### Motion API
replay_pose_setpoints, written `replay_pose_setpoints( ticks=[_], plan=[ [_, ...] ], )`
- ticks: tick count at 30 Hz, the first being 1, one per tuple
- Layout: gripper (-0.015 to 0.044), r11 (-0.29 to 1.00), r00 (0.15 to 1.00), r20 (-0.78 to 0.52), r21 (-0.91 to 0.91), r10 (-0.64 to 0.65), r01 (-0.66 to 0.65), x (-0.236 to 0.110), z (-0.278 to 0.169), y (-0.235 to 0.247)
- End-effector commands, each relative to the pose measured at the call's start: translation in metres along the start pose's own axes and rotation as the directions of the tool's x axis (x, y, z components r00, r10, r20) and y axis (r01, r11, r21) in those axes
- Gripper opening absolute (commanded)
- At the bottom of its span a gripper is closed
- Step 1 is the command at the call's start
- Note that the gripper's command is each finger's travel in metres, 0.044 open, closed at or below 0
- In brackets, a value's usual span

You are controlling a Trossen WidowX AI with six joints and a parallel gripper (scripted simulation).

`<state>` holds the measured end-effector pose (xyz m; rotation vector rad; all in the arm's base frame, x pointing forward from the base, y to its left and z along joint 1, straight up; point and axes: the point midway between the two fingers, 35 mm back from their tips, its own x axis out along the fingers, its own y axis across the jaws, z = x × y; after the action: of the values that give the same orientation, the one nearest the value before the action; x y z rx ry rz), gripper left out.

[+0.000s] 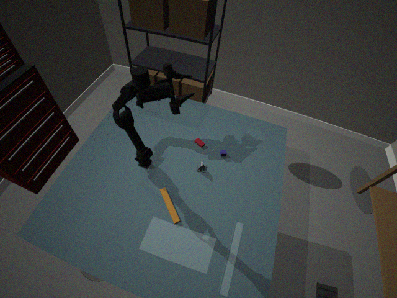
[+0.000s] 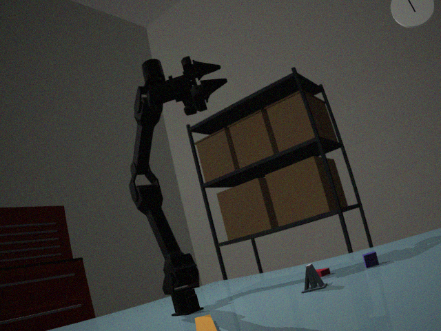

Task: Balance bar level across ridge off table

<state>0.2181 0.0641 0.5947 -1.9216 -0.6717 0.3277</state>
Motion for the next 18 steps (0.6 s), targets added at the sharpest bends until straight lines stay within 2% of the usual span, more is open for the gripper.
replay_pose_setpoints(
  ticks=[1,7,13,18],
  plan=[
    [0.0315,0.977,0.995,-0.043,0.196,0.093,-0.083,0.011,-0.018,0.036],
    [0.0315,0.87,0.969,-0.094,0.465,0.23,-0.161,0.02,-0.041,0.088],
    [0.0315,0.695,0.921,-0.127,0.696,0.369,-0.183,0.022,-0.059,0.142],
    [0.0315,0.624,0.865,-0.142,0.749,0.482,-0.225,0.019,-0.07,0.187]
  ],
)
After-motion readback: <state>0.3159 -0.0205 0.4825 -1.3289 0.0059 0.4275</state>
